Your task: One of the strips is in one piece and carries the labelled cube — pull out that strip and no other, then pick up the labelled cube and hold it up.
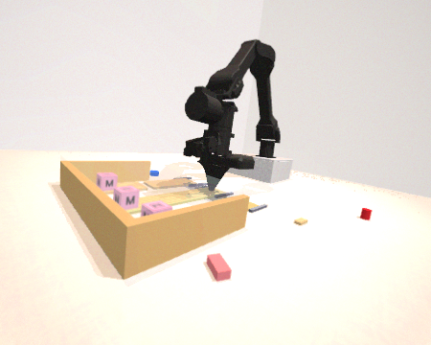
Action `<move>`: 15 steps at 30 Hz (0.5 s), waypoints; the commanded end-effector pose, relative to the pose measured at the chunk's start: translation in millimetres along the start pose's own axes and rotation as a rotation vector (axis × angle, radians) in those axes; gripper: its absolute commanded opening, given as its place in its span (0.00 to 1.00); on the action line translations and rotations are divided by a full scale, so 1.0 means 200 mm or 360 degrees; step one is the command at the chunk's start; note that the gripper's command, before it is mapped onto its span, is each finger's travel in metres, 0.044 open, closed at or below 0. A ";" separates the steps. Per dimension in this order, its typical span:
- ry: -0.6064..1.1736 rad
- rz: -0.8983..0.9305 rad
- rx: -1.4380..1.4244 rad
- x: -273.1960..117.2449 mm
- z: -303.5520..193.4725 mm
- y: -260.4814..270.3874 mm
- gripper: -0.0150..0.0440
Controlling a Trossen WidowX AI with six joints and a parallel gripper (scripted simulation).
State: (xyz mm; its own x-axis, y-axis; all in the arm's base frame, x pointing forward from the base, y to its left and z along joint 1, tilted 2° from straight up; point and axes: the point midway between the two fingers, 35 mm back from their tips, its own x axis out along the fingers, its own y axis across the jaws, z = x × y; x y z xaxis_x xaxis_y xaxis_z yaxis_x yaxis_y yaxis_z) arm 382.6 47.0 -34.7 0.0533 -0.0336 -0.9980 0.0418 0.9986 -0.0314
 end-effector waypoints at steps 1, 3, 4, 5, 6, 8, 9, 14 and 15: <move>0.0026 0.0002 -0.0007 0.02 -0.05 0.00 0.25; 0.0026 0.0002 -0.0007 0.02 -0.07 0.00 0.25; 0.0027 0.0002 -0.0007 0.02 -0.08 0.00 0.25; 0.0027 0.0002 -0.0007 0.02 -0.08 0.00 0.25; 0.0027 0.0002 -0.0007 0.02 -0.09 0.00 0.25; 0.0027 0.0002 -0.0007 0.02 -0.11 0.00 0.25; 0.0028 0.0002 -0.0007 0.02 -0.11 0.00 0.25; 0.0029 0.0002 -0.0007 0.02 -0.15 0.00 0.25; 0.0029 0.0002 -0.0007 0.02 -0.16 0.00 0.25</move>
State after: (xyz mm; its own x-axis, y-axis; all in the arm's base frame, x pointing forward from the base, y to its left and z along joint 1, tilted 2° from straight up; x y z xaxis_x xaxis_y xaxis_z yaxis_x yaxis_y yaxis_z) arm 362.6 48.9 -35.5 0.0589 -0.0321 -0.9977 0.0343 0.9990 -0.0301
